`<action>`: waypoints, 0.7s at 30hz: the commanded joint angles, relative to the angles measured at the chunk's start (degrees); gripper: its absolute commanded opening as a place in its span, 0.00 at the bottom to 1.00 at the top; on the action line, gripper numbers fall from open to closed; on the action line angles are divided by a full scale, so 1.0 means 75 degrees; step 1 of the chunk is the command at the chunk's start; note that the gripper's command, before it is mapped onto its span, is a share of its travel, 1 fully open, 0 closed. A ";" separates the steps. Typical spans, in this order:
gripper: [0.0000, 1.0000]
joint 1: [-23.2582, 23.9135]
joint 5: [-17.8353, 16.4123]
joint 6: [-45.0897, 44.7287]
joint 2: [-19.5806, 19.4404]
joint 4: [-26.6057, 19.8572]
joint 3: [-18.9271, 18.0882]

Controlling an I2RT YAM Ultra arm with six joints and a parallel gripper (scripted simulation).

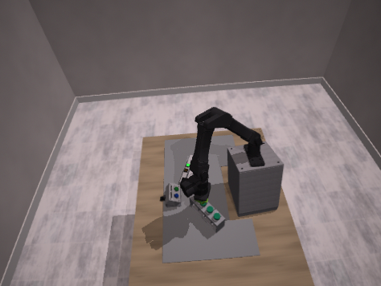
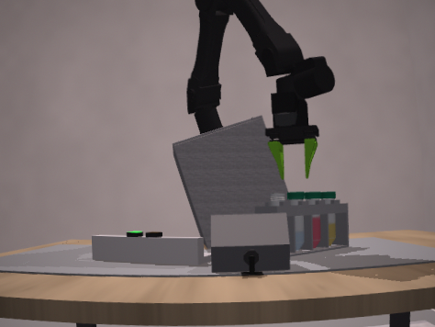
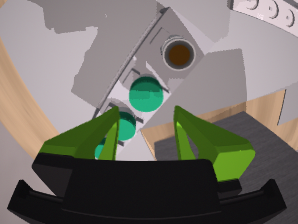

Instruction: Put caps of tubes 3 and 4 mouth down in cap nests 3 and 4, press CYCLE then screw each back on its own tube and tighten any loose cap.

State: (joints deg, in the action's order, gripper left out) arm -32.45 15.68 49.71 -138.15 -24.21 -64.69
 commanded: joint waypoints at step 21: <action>0.47 0.3062 0.0231 -0.2881 0.2134 0.0749 0.1865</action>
State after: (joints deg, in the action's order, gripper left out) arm -11.46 16.97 34.37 -124.55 -19.55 -51.27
